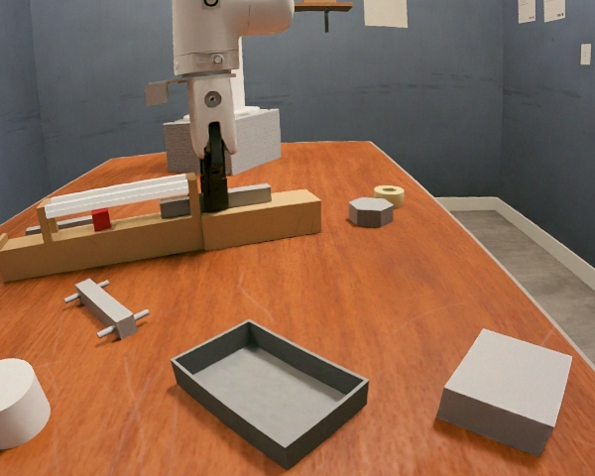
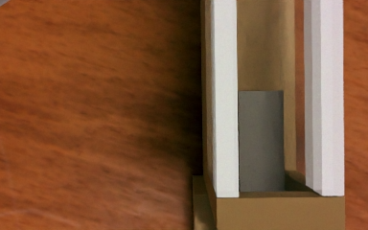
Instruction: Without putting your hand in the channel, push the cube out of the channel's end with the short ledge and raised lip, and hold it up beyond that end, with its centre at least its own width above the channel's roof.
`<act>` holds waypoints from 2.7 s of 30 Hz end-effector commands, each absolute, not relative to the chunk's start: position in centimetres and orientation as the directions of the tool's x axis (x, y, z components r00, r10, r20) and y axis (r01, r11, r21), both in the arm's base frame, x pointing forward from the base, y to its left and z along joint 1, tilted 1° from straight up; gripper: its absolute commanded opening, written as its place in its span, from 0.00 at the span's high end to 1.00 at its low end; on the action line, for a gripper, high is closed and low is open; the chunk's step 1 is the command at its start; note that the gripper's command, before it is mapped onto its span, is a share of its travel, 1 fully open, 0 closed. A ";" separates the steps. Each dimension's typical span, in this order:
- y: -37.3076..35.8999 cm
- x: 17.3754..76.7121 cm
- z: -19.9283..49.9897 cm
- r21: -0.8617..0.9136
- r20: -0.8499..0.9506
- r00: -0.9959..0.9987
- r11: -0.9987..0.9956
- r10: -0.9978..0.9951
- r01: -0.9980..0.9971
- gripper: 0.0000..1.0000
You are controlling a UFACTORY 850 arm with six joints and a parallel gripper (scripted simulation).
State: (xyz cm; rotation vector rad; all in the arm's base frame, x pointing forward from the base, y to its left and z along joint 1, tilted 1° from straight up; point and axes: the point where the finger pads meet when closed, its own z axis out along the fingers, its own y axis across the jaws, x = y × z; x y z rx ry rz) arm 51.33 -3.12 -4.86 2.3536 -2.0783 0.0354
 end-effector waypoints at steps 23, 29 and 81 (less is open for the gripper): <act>-3.2 51.4 -4.8 -0.016 0.017 0.124 -0.124 -0.992 -0.992 0.61; -3.2 51.4 -4.8 -0.016 0.017 0.124 -0.124 -0.992 -0.992 0.61; -20.1 45.1 2.3 -0.015 0.018 0.145 -0.146 -0.989 -0.989 0.61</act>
